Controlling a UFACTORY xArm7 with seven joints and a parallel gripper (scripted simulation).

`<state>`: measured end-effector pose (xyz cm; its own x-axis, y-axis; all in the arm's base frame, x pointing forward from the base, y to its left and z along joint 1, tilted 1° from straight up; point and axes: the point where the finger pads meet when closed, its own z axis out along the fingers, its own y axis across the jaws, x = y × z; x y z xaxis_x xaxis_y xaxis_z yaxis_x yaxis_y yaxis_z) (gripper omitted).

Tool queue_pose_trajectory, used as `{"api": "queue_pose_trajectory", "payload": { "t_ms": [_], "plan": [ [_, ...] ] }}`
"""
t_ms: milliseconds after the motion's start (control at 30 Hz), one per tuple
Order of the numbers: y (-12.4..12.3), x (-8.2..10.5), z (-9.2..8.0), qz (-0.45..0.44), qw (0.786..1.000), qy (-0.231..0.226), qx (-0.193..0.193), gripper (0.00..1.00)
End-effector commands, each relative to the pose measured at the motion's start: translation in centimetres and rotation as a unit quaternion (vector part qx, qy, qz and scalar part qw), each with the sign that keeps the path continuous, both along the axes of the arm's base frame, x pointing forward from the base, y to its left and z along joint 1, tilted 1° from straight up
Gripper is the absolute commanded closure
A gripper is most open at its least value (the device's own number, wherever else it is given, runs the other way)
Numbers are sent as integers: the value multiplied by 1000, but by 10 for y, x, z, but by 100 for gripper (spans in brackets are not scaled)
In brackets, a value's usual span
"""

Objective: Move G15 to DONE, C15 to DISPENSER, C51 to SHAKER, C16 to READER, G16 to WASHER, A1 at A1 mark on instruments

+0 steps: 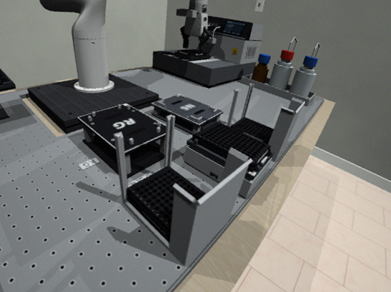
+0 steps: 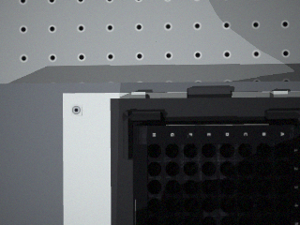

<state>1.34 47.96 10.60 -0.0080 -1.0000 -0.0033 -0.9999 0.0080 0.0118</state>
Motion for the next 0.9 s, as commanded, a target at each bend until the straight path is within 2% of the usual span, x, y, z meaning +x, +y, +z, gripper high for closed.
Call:
{"api": "queue_pose_trajectory", "payload": {
  "t_ms": [0, 867],
  "plan": [
    [2, 0, 0, 0, 1000, 0, 3, 0],
    [2, 0, -4, 0, 1000, 0, 3, 0]
  ]
}}
